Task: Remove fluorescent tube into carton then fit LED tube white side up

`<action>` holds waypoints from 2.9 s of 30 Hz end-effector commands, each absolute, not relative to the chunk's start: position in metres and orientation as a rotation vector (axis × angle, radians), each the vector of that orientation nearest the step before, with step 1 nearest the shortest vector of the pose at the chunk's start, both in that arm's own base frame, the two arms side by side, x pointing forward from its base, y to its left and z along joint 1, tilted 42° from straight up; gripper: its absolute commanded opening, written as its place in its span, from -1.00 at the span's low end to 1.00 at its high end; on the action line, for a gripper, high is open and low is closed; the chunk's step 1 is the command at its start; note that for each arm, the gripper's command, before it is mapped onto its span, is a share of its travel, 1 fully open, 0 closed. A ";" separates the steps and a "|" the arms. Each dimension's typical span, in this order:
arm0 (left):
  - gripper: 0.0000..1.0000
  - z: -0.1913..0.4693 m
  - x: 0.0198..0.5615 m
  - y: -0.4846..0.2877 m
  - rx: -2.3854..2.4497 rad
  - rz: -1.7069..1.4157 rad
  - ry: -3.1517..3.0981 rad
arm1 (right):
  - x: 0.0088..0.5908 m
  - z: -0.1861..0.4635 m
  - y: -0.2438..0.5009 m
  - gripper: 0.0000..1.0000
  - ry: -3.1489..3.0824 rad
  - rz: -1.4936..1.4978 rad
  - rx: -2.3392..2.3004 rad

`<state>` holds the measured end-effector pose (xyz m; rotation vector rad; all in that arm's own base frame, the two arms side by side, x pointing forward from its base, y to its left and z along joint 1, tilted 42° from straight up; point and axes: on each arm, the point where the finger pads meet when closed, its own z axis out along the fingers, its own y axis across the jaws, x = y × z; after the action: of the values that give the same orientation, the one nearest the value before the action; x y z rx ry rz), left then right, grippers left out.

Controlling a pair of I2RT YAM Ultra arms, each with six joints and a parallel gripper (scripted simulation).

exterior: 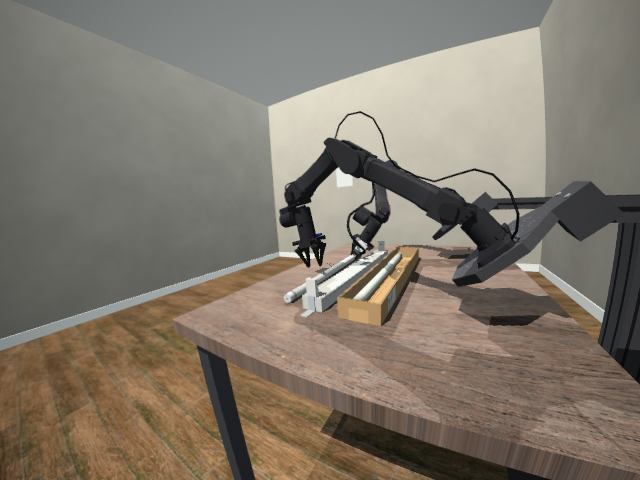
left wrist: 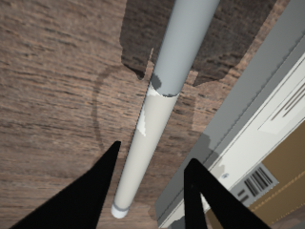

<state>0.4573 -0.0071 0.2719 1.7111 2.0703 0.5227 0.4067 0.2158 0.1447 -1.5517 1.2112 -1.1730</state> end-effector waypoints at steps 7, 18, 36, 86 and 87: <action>-0.02 0.253 0.474 -0.014 1.717 0.529 2.032 | 0.405 0.161 0.225 -0.78 1.184 -1.152 -1.504; -0.02 0.237 0.482 -0.009 1.714 0.523 2.045 | 0.405 0.161 0.225 -0.78 1.184 -1.152 -1.504; -0.78 0.264 0.481 -0.007 1.671 0.567 2.006 | 0.405 0.161 0.225 -0.78 1.184 -1.152 -1.504; -0.78 0.264 0.481 -0.007 1.671 0.567 2.006 | 0.353 0.166 0.224 -0.02 1.182 -1.136 -1.520; -0.78 0.264 0.481 -0.007 1.671 0.567 2.006 | 0.353 0.166 0.224 -0.02 1.182 -1.136 -1.520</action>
<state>0.4826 -0.0044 0.2321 1.7043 2.0710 0.5286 0.3563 0.2157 0.1612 -1.5390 1.1997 -1.1676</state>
